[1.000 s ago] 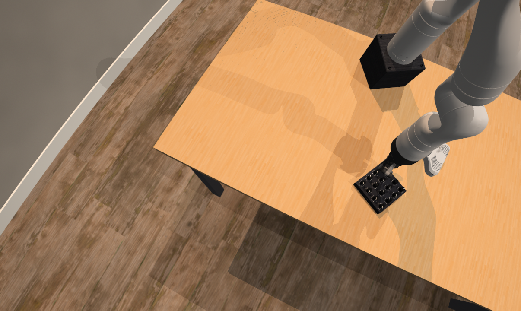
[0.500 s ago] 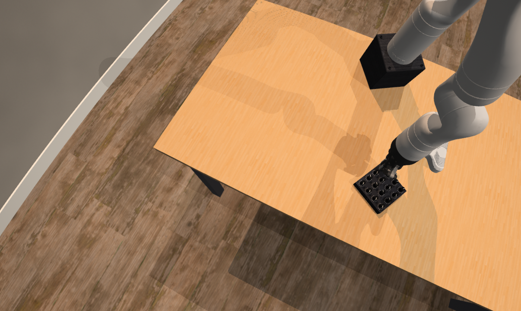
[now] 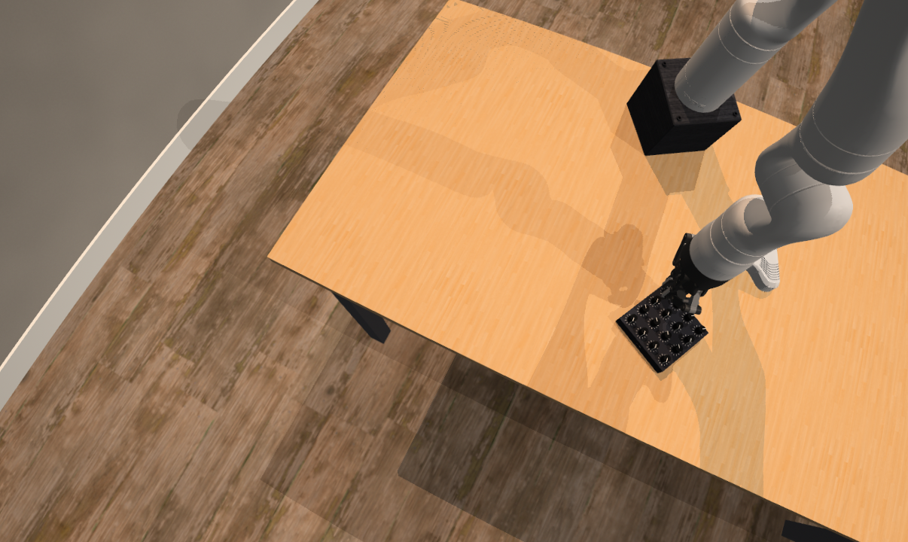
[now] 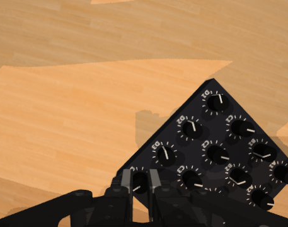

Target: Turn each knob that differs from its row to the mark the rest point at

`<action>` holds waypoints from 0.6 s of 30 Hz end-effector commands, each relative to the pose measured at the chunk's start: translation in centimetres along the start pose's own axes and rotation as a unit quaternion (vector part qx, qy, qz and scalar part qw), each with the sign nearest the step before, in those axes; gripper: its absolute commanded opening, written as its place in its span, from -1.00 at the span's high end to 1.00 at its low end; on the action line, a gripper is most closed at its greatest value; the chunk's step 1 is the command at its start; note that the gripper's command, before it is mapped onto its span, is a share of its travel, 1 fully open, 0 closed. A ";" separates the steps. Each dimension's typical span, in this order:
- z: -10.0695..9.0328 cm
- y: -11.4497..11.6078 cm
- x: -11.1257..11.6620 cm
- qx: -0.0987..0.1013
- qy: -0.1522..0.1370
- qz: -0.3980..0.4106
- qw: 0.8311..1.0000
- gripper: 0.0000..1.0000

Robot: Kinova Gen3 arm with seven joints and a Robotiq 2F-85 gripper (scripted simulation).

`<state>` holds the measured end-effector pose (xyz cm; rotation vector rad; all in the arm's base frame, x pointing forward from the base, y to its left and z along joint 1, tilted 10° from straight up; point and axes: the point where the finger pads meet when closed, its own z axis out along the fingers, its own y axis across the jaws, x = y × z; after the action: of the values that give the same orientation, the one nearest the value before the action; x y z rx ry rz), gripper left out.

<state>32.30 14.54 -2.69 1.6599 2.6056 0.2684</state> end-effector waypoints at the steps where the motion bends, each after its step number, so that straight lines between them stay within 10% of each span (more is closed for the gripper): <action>1: 0.0 0.0 0.0 0.001 -0.002 -0.021 1.000 0.83; 18: 0.0 0.0 0.0 0.001 -0.001 -0.165 0.986 0.83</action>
<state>32.31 14.54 -2.69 1.2266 2.8085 0.2529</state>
